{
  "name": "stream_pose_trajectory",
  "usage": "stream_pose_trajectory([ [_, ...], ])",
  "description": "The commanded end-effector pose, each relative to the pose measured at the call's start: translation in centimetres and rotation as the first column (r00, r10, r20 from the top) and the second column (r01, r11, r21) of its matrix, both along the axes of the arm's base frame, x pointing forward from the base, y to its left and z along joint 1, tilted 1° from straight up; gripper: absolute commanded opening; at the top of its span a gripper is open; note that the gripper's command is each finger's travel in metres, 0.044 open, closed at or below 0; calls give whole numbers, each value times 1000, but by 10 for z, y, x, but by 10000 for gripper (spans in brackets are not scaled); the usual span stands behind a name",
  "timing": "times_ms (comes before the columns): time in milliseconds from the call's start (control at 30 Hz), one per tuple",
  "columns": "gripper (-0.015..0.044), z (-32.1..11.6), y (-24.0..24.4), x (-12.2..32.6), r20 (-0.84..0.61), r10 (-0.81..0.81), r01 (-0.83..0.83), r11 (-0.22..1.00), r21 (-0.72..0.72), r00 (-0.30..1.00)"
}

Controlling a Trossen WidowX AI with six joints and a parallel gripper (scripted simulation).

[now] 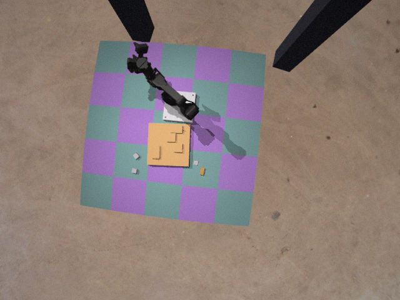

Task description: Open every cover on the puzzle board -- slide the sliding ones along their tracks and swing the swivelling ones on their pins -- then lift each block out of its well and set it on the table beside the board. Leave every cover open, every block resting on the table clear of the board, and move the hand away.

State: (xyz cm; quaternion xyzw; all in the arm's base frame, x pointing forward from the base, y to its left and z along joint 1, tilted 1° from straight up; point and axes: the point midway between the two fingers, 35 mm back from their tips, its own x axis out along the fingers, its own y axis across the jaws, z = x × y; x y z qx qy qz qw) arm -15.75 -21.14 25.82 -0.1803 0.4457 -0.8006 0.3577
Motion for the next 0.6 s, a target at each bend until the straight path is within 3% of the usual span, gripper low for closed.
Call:
stream_pose_trajectory([
  [0,374,0,-1,1,2,3,-3,1000,1,1000],
  [467,6,-14,-43,51,147,229,-237,970,45,962],
  [567,0,-17,-51,64,180,274,-288,956,55,945],
])
